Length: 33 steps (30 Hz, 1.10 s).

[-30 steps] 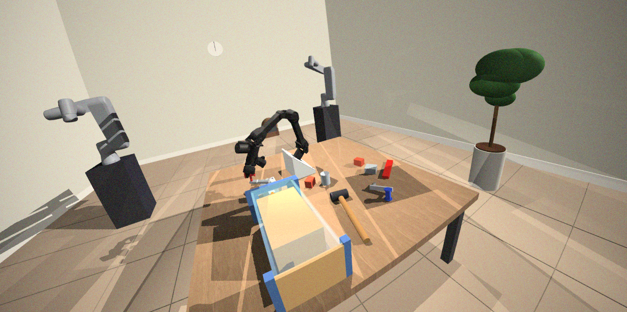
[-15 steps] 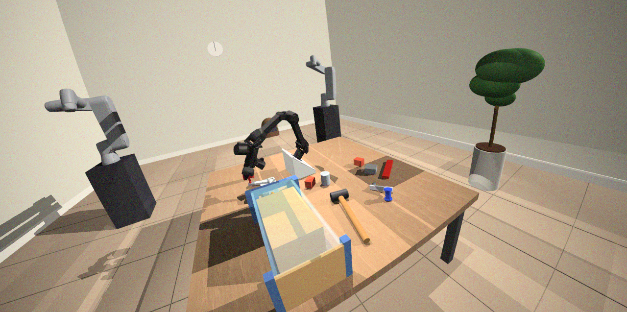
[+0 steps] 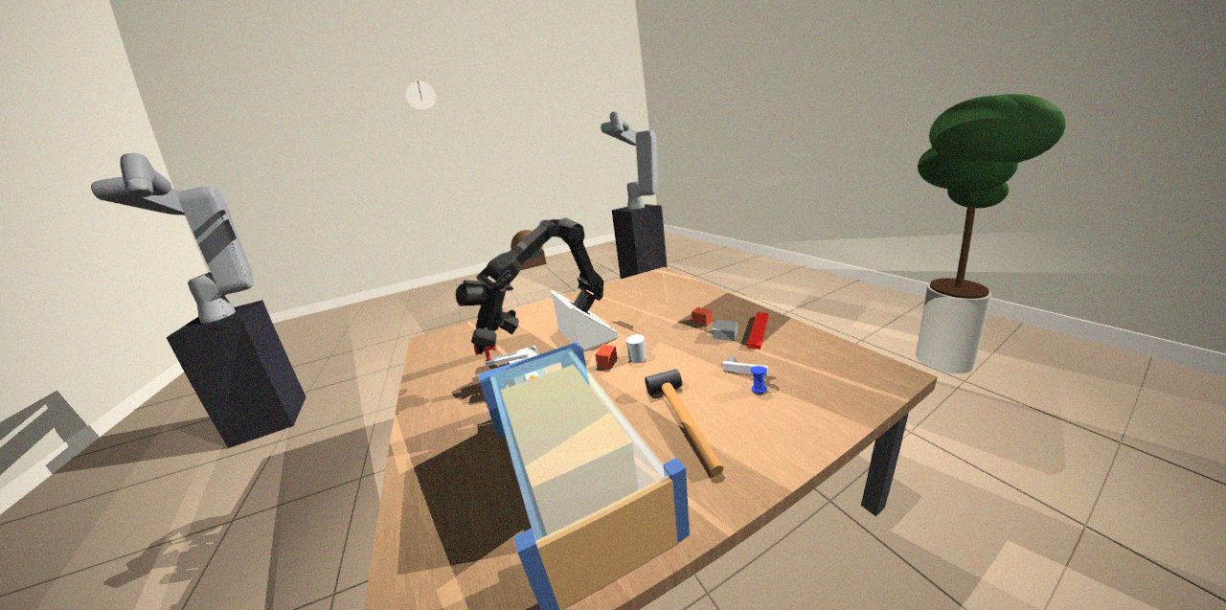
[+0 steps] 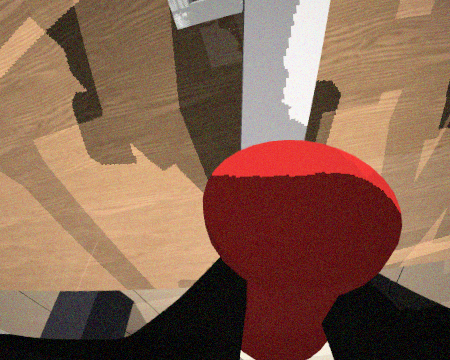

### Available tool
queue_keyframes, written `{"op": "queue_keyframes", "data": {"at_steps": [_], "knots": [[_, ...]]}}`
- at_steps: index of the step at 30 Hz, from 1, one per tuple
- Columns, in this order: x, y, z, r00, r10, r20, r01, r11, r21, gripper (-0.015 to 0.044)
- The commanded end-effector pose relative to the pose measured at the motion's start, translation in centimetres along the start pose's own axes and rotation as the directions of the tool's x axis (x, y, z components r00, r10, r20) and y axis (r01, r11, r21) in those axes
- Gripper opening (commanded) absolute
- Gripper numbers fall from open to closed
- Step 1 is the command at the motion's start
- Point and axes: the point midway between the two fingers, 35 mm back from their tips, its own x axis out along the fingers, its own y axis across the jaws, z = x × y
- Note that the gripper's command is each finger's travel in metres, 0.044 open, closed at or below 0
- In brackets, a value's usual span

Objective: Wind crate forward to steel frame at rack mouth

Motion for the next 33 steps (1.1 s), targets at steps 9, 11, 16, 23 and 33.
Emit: {"op": "queue_keyframes", "data": {"at_steps": [9,11,16,23,33], "knots": [[0.0,-2.7,0.8,0.999,-0.035,0.016,0.035,0.999,-0.015,0.0000],[-0.1,-2.9,0.8,0.999,-0.035,0.016,0.035,0.999,-0.015,0.0000],[-0.1,-3.4,1.0,0.999,-0.036,0.016,0.036,0.999,-0.015,0.0000],[-0.3,-4.2,1.2,0.999,-0.036,0.017,0.036,0.999,-0.016,0.0000],[-0.5,-5.1,1.7,0.999,-0.037,0.017,0.037,0.999,-0.016,0.0000]]}}
